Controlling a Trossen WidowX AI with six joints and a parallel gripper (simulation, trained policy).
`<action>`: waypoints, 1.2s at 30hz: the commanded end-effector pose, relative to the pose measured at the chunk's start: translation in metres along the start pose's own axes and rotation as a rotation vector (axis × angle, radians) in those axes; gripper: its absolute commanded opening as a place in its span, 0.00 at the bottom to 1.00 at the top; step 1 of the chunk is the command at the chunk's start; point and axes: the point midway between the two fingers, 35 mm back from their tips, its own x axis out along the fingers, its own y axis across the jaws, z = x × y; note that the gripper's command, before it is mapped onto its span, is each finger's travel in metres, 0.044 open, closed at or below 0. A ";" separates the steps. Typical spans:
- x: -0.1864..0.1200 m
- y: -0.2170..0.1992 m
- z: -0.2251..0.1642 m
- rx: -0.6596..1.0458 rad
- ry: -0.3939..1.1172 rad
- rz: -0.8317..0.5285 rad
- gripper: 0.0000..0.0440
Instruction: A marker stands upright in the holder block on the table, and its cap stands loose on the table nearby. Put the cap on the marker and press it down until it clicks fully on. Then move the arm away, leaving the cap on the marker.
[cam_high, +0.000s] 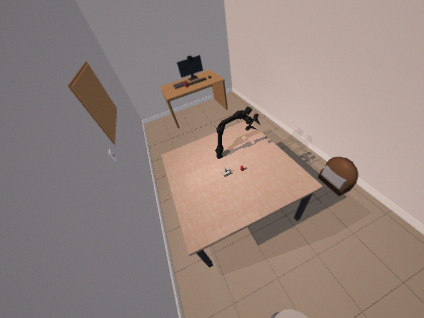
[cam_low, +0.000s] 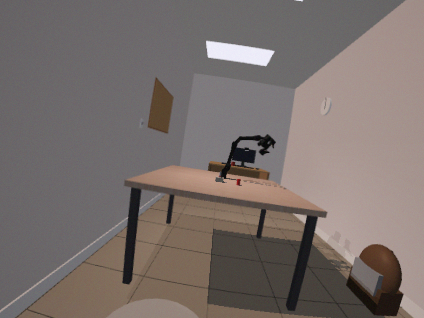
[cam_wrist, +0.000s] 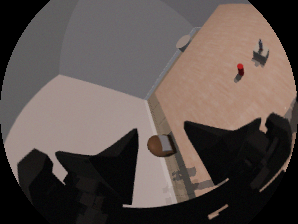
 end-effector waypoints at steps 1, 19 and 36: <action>0.006 -0.006 -0.002 0.001 0.015 -0.026 0.64; 0.038 -0.039 -0.002 0.038 0.079 -0.183 0.71; 0.069 -0.074 0.005 0.112 0.118 -0.356 0.75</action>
